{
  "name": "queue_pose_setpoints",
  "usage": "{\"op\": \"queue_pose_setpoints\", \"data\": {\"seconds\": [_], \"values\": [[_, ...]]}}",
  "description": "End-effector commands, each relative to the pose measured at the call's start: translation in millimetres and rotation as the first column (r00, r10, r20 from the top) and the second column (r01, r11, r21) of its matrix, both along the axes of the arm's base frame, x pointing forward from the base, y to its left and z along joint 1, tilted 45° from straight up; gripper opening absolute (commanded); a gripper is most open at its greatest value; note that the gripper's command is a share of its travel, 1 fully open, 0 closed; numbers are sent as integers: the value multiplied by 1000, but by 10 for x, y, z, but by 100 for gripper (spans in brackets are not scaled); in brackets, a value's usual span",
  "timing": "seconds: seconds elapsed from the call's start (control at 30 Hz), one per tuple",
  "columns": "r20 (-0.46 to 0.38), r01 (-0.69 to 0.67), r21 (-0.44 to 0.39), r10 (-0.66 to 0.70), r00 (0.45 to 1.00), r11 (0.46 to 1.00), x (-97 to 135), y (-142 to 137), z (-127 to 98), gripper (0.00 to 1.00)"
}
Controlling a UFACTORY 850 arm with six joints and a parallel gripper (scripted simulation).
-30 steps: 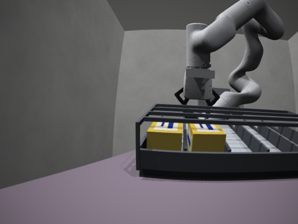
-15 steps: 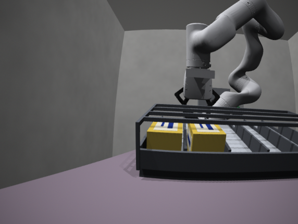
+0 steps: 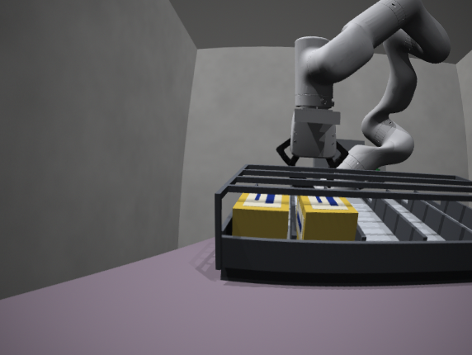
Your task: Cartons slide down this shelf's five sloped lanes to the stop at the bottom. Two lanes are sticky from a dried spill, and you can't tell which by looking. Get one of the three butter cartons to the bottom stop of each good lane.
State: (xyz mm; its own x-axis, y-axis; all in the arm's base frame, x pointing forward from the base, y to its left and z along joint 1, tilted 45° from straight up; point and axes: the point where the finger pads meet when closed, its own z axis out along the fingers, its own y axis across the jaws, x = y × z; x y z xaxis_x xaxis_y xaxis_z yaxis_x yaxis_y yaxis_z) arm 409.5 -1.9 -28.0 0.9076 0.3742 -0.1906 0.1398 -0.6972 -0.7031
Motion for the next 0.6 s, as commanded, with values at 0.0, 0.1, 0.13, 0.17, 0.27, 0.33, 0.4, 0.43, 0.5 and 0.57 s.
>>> {"op": "queue_pose_setpoints", "data": {"seconds": [0.0,0.1,0.13,0.17,0.27,0.33,0.4,0.43,0.5,0.57], "values": [[2,1,-1,-1,1000,1000,8,-5,3,85],[2,1,-1,-1,1000,1000,8,-5,3,85],[2,1,-1,-1,1000,1000,8,-5,3,85],[2,1,-1,-1,1000,1000,8,-5,3,85],[2,1,-1,-1,1000,1000,8,-5,3,85],[2,1,-1,-1,1000,1000,8,-5,3,85],[2,1,-1,-1,1000,1000,8,-5,3,86],[2,1,-1,-1,1000,1000,8,-5,3,86],[2,1,-1,-1,1000,1000,8,-5,3,86],[2,1,-1,-1,1000,1000,8,-5,3,86]]}}
